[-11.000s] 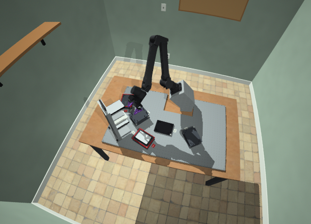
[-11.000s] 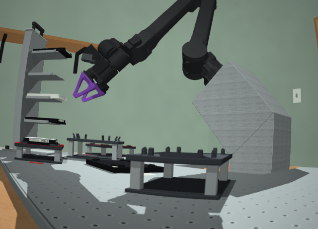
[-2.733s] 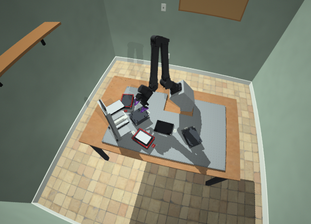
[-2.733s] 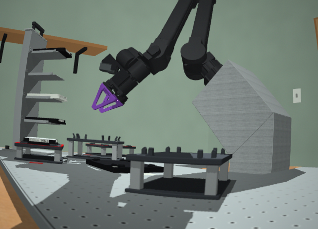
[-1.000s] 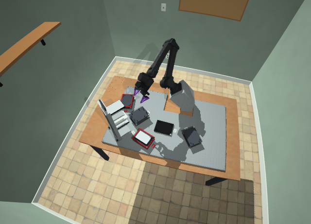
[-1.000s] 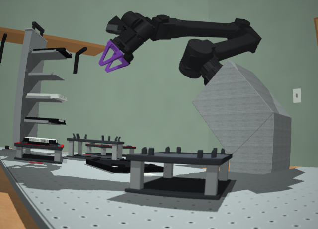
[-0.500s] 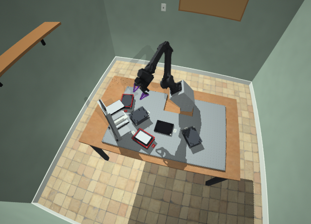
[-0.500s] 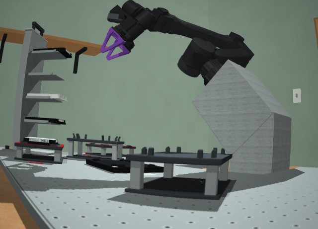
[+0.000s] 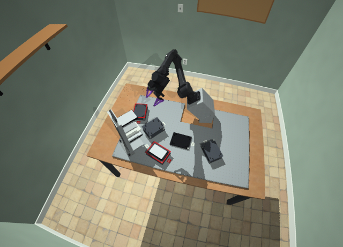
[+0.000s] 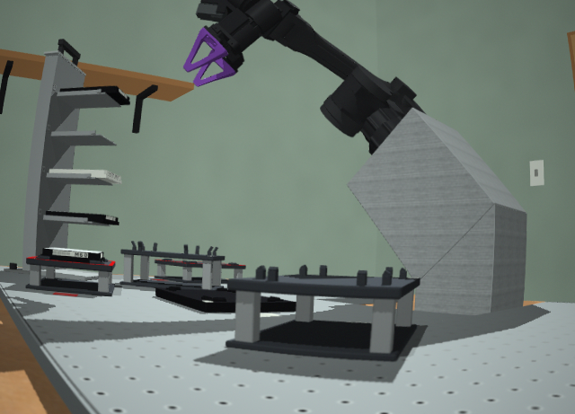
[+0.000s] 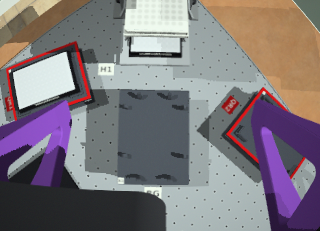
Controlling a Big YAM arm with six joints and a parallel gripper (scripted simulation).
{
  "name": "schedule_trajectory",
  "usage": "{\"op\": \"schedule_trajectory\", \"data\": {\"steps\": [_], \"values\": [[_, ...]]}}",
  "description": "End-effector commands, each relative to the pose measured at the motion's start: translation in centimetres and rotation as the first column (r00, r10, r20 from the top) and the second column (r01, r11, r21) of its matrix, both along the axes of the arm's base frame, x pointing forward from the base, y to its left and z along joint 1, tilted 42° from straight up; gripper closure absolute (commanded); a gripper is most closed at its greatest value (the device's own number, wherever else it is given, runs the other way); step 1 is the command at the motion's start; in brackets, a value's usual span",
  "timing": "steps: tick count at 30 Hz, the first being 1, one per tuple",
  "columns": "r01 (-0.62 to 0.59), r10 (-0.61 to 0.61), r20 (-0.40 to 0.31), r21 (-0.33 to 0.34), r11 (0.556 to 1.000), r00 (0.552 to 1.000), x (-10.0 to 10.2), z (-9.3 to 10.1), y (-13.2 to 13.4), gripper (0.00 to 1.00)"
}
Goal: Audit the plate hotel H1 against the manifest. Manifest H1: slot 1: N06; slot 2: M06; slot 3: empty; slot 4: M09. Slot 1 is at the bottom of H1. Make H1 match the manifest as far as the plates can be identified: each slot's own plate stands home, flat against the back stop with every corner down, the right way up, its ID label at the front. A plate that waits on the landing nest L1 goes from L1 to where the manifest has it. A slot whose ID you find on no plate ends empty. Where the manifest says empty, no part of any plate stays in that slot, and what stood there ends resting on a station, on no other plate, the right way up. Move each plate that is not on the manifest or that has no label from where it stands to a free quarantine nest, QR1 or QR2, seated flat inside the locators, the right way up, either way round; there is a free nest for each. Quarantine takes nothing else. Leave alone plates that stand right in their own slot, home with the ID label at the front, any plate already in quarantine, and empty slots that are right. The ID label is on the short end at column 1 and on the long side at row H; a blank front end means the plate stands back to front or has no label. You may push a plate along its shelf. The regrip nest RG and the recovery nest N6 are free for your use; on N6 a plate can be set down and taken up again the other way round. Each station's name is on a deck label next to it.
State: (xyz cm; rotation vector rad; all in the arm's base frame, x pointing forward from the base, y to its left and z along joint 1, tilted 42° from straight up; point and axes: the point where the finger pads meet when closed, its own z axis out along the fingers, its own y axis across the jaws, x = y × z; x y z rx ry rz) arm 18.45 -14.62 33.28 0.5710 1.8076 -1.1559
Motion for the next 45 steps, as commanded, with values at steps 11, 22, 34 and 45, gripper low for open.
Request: {"op": "schedule_trajectory", "data": {"steps": [11,22,34,45], "values": [[-0.004,0.004,0.059,0.014,1.0,0.998,-0.1,-0.3,-1.1,0.0],[-0.005,0.004,0.049,0.011,1.0,0.999,0.0,-2.2,-2.7,0.0],[-0.005,0.005,0.092,-0.001,1.0,0.996,0.7,1.2,-3.3,0.0],[-0.005,0.006,0.093,-0.005,1.0,0.996,1.7,2.0,-4.1,0.0]]}}
